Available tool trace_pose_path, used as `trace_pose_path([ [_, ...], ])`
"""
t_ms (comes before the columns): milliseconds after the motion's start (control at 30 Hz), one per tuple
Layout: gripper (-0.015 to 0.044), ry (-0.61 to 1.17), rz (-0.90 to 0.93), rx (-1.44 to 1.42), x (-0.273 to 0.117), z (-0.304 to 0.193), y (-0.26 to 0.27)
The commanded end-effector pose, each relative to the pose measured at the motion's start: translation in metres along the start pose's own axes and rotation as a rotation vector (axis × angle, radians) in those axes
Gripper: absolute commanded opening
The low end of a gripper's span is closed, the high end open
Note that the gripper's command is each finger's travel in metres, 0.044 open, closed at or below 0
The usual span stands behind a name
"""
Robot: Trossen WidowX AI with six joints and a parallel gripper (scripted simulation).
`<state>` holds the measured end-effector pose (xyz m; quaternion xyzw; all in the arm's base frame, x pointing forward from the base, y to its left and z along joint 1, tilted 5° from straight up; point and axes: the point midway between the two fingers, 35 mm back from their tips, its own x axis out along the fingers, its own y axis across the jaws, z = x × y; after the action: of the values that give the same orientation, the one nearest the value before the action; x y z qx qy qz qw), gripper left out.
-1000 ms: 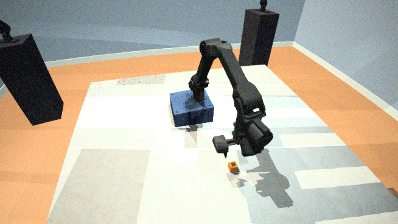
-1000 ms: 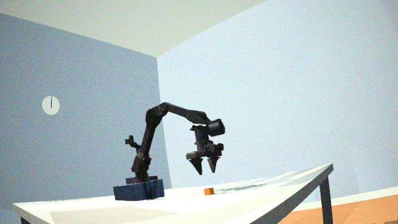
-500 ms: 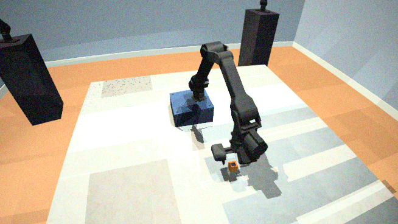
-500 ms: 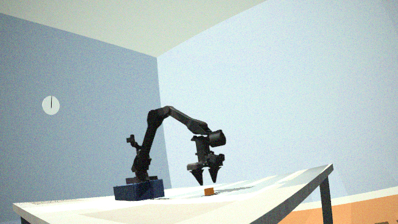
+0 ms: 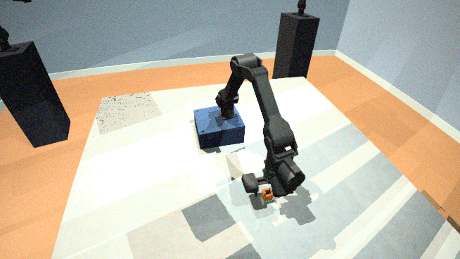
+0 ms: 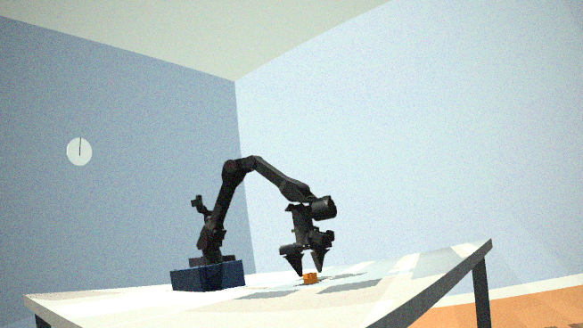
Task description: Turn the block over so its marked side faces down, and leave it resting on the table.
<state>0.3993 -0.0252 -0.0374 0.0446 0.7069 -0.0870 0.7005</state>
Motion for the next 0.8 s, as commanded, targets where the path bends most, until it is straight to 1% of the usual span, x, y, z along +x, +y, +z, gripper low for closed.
trace_pose_path([
  [0, 0.044, 0.005, -0.006, -0.004, 0.0079, -0.0012, -0.0009],
  [133, 0.044, 0.005, -0.006, -0.004, 0.012, -0.0014, -0.001],
  [500, 0.0151, 0.005, -0.006, -0.004, 0.012, -0.0014, -0.001],
  [767, 0.0098, 0.005, -0.006, -0.004, 0.012, -0.0014, -0.001],
])
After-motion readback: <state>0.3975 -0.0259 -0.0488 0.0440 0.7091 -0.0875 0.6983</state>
